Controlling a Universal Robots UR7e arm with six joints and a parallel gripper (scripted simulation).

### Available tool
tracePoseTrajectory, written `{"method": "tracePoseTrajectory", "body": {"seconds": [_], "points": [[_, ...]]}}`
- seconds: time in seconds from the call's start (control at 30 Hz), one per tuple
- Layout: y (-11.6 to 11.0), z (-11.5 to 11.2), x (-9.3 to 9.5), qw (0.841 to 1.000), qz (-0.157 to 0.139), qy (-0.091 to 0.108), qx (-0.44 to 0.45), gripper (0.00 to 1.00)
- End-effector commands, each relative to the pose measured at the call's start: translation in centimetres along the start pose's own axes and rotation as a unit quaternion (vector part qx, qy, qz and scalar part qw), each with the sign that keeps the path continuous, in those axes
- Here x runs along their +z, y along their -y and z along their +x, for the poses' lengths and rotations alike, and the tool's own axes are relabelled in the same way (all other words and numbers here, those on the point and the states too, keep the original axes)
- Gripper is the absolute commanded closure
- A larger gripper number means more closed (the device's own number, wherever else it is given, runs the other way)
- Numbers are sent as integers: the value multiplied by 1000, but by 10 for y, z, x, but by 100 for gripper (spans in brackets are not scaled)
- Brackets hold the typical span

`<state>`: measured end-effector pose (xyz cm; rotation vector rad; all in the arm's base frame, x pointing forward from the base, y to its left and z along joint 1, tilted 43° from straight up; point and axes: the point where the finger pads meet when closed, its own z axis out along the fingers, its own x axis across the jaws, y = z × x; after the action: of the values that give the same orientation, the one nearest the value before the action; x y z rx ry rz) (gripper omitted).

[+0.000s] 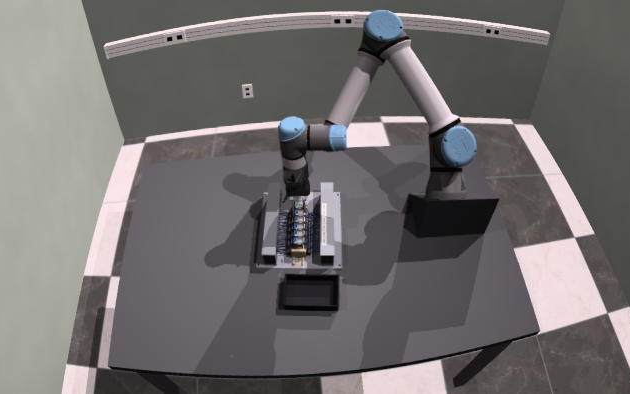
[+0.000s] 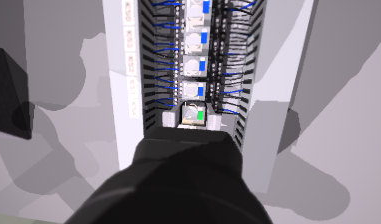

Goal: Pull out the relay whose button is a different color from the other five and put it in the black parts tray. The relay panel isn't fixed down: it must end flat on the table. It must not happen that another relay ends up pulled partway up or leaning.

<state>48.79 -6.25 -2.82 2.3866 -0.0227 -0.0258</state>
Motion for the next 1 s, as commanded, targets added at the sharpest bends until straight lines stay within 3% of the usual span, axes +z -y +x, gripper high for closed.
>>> {"method": "tracePoseTrajectory", "body": {"seconds": [0.0,0.97], "points": [[0,0,-1,1000,0,4,0,100],[0,2,-1,1000,0,26,0,100]]}}
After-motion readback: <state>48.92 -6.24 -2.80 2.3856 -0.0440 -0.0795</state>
